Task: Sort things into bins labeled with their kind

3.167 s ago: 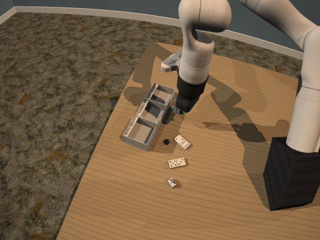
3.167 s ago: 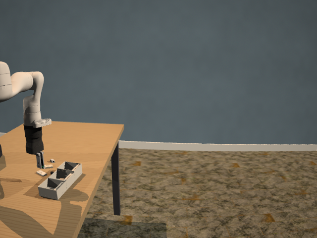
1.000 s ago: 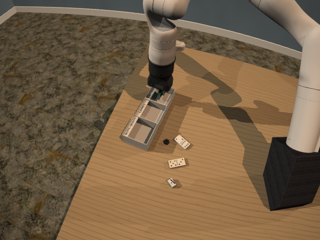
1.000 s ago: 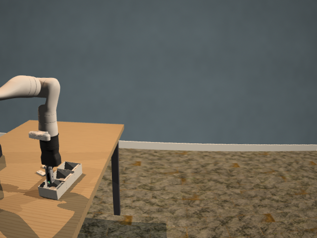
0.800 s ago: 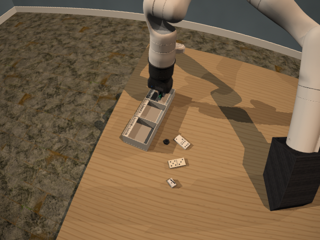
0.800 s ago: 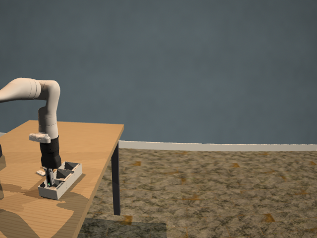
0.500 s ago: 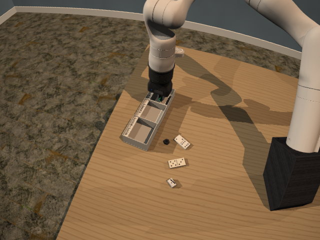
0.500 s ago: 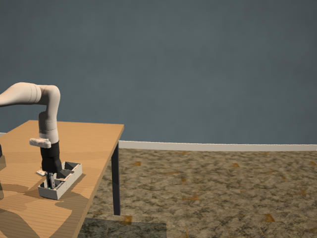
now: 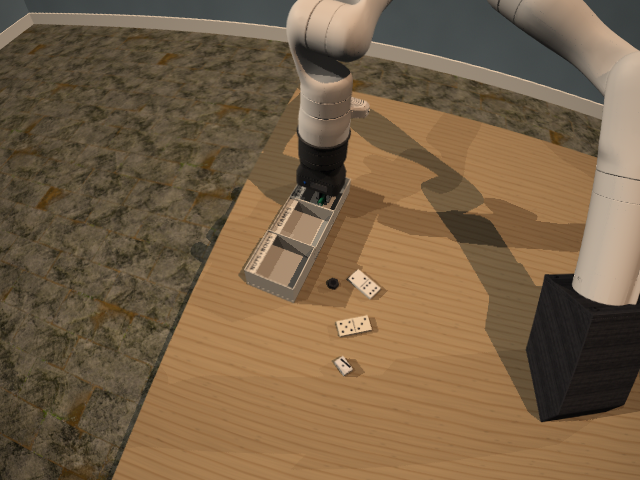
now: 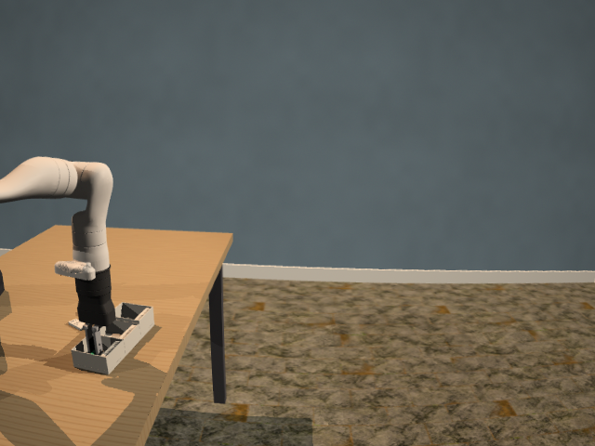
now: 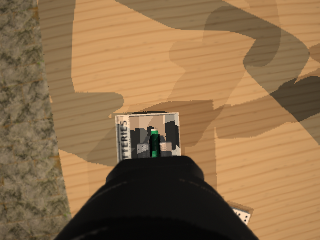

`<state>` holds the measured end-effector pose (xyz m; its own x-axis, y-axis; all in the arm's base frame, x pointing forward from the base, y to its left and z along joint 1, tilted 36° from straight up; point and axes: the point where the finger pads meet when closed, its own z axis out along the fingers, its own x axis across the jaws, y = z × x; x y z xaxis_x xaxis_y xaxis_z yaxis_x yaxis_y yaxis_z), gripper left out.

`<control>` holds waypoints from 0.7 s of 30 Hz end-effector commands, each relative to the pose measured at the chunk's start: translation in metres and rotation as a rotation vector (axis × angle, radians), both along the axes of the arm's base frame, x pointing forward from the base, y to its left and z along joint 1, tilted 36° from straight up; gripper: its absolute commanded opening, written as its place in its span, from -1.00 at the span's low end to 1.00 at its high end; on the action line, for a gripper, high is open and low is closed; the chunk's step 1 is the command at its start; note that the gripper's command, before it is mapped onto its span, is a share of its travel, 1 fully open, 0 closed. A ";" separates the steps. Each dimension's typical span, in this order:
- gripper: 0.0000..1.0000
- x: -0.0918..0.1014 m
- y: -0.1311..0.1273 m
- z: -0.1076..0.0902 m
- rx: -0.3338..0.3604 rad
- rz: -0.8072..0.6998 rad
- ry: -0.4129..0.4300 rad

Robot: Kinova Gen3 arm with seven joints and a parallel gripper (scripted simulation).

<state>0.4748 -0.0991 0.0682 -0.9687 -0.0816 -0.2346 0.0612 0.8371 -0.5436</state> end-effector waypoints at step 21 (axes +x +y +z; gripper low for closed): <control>0.07 -0.001 0.003 0.005 0.000 0.001 -0.002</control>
